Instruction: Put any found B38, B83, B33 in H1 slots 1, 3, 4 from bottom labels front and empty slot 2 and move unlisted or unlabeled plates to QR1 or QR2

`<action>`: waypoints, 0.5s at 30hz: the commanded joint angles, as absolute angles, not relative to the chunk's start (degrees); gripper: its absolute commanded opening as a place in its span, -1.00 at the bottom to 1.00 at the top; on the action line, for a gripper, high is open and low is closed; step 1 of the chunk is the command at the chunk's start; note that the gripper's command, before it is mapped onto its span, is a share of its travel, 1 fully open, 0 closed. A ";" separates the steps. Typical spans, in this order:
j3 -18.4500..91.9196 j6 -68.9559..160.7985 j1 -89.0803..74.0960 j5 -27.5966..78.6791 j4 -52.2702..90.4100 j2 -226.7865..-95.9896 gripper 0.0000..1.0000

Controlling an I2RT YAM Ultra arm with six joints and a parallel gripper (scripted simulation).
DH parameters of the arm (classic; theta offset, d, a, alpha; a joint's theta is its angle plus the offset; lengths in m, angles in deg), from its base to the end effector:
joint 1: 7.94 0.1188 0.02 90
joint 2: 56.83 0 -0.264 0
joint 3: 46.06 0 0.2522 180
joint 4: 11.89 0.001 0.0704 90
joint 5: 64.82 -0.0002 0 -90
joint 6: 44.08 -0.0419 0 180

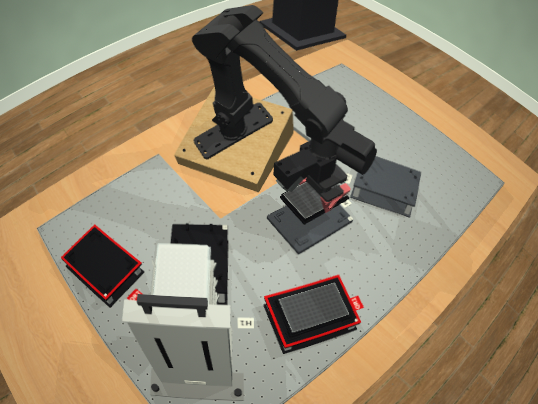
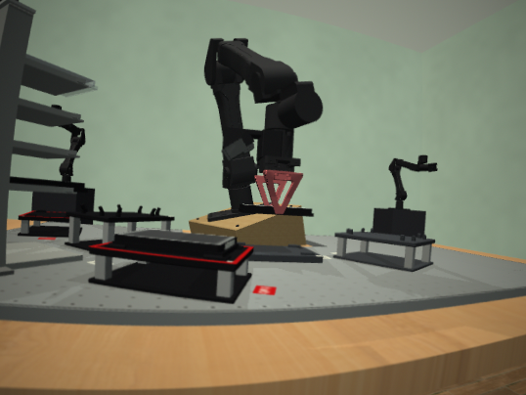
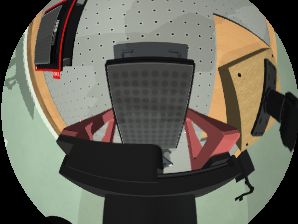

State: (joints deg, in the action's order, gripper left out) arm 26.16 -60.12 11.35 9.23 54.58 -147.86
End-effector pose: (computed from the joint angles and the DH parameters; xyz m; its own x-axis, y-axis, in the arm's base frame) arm 0.2606 0.0801 0.1911 -0.0248 0.9703 -0.2405 0.9859 0.0636 0.1548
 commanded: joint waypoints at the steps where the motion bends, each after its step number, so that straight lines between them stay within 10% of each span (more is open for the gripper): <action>1: 27.81 -60.78 12.22 8.98 57.20 -146.80 0.72; 15: 33.14 -62.78 14.14 8.84 64.94 -144.95 0.72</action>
State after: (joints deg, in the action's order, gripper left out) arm 31.80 -62.06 13.40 9.08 62.20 -145.65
